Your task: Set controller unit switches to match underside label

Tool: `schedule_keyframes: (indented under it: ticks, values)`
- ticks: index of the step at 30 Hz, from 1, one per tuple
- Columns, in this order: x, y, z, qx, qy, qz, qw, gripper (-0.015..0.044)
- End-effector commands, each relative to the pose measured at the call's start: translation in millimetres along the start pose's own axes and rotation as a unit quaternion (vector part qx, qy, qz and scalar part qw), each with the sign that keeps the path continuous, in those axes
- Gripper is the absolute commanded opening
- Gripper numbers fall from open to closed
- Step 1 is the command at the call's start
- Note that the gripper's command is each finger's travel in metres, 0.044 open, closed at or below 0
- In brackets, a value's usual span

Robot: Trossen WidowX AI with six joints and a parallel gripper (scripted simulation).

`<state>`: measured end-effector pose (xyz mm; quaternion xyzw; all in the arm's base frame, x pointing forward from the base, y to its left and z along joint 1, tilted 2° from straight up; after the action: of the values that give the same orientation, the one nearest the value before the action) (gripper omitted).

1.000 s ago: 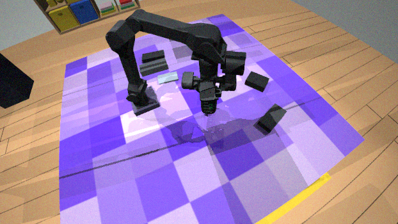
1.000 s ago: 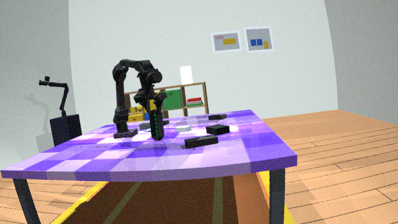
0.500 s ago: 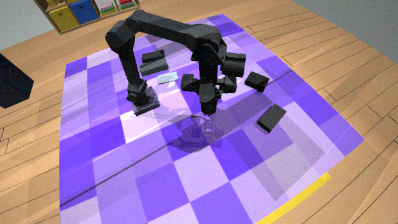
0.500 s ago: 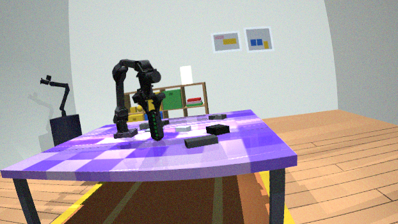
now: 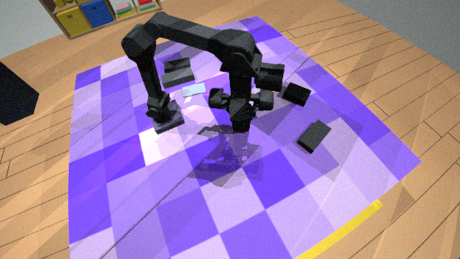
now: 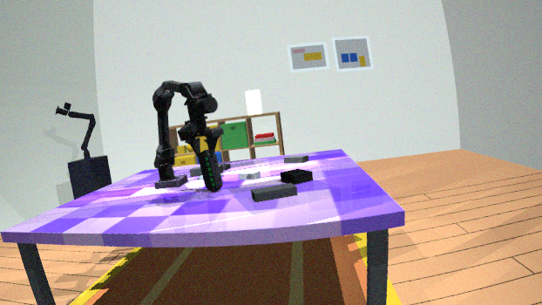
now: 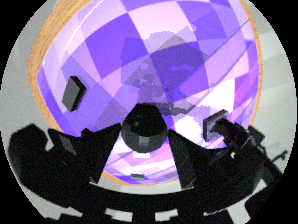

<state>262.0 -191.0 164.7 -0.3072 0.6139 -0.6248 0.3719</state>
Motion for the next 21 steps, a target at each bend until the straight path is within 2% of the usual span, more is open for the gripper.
schedule_keyframes:
  ticks: [1,21]
  values:
    - [6,2,1,-0.002,-0.001,-0.012,1.000,0.0338]
    - [20,4,1,0.000,-0.001,-0.036,0.999,0.0338]
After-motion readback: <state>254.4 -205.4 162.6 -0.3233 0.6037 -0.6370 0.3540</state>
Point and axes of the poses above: the point midway between the two fingers, 35 mm back from their tips, its own y axis out along the fingers, its own z axis across the jaws, x = y × z, the point moved 1 cm from there along -y, back along the fingers, and after that the axes turned 3 degrees about y, right-handed, at the moved point
